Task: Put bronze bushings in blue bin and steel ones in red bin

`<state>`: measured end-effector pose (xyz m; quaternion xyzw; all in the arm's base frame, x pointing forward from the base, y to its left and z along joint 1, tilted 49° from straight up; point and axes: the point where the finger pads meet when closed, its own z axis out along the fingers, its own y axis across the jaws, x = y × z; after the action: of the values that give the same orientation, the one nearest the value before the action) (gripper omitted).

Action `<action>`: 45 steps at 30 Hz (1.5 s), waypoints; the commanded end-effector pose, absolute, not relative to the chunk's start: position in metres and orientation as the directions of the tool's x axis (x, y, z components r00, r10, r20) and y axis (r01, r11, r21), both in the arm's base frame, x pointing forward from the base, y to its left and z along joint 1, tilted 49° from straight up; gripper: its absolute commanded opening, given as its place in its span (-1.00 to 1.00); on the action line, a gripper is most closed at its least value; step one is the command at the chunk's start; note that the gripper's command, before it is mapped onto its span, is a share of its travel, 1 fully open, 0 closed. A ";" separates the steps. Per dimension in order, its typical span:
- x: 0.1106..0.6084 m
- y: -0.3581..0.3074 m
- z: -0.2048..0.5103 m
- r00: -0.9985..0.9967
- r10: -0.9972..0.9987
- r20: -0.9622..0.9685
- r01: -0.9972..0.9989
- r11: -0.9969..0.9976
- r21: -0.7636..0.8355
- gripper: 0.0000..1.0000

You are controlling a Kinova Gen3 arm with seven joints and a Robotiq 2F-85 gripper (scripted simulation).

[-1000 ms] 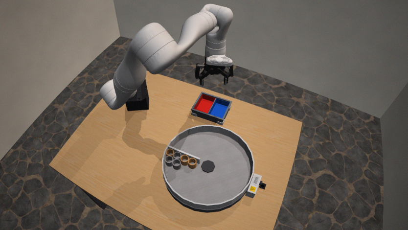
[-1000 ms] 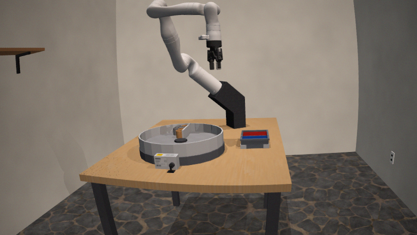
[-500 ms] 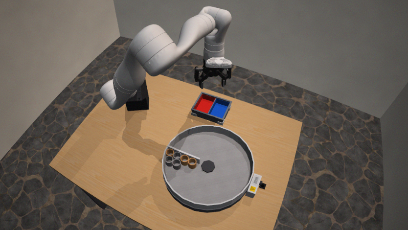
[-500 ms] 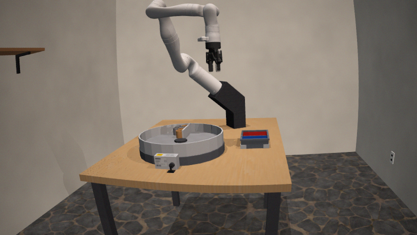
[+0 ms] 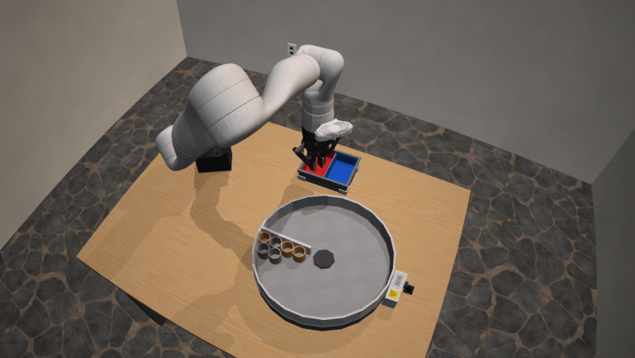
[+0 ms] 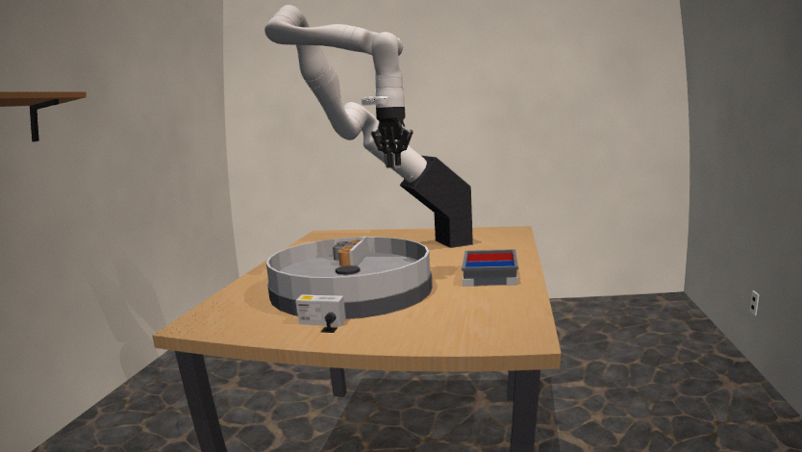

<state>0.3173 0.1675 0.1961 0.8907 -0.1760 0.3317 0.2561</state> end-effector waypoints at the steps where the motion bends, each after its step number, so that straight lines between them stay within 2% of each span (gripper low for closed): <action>1: 0.326 0.147 0.198 0.750 -0.095 0.655 -0.434 -0.818 0.378 -0.62; 5: 0.337 0.106 0.194 0.819 0.061 0.570 -0.283 -0.821 0.495 -0.62; 11: 0.337 0.106 0.194 0.820 0.061 0.570 -0.283 -0.821 0.496 -0.62; 16: 0.351 0.054 0.189 0.864 0.253 0.434 -0.080 -0.783 0.616 -0.62; 19: 0.351 0.054 0.189 0.864 0.253 0.434 -0.080 -0.783 0.616 -0.62; 23: 0.362 0.012 0.184 0.865 0.397 0.308 0.086 -0.721 0.687 -0.62; 29: 0.365 0.002 0.183 0.860 0.431 0.274 0.128 -0.701 0.701 -0.62; 34: 0.379 -0.050 0.178 0.806 0.583 0.099 0.327 -0.580 0.746 -0.62; 45: 0.379 -0.050 0.178 0.806 0.583 0.099 0.328 -0.579 0.746 -0.62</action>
<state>0.3790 -0.0480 0.1780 0.8735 0.2566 0.1704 0.3771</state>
